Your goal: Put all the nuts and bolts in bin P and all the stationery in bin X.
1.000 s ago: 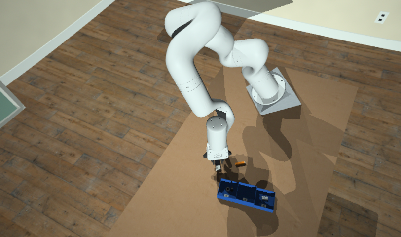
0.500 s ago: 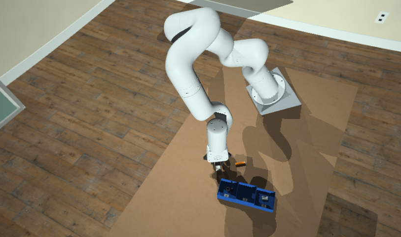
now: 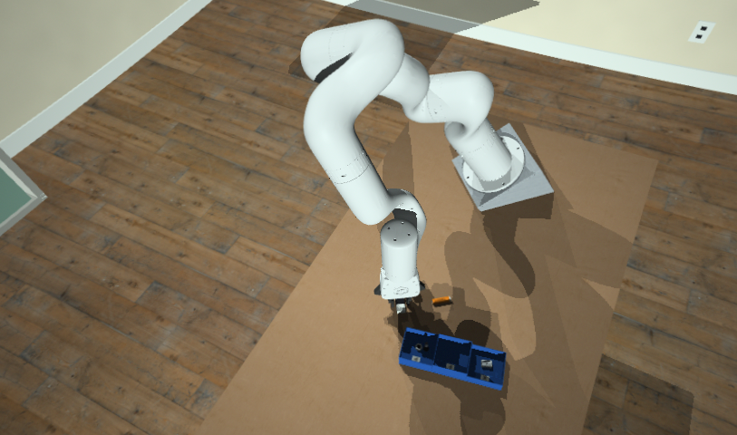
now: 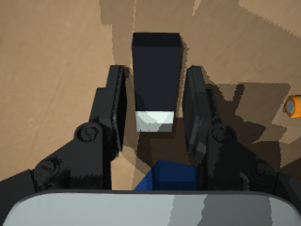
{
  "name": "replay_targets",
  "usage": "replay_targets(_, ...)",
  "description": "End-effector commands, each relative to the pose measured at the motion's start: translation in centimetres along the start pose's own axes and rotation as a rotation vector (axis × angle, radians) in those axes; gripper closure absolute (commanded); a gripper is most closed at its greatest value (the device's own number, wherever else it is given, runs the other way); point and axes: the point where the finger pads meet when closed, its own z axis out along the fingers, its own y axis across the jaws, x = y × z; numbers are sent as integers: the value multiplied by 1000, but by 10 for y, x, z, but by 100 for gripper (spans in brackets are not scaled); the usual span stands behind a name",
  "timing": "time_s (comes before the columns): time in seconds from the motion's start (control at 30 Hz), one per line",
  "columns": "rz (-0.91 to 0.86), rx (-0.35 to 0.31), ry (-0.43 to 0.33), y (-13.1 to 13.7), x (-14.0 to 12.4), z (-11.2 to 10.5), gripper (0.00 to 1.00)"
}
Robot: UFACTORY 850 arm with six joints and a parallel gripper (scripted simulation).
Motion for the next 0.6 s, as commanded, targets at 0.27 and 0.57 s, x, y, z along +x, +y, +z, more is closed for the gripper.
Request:
replay_targets(0.27,0,1,-1,0,0,0,100)
replay_targets(0.57,0,1,-1,0,0,0,100)
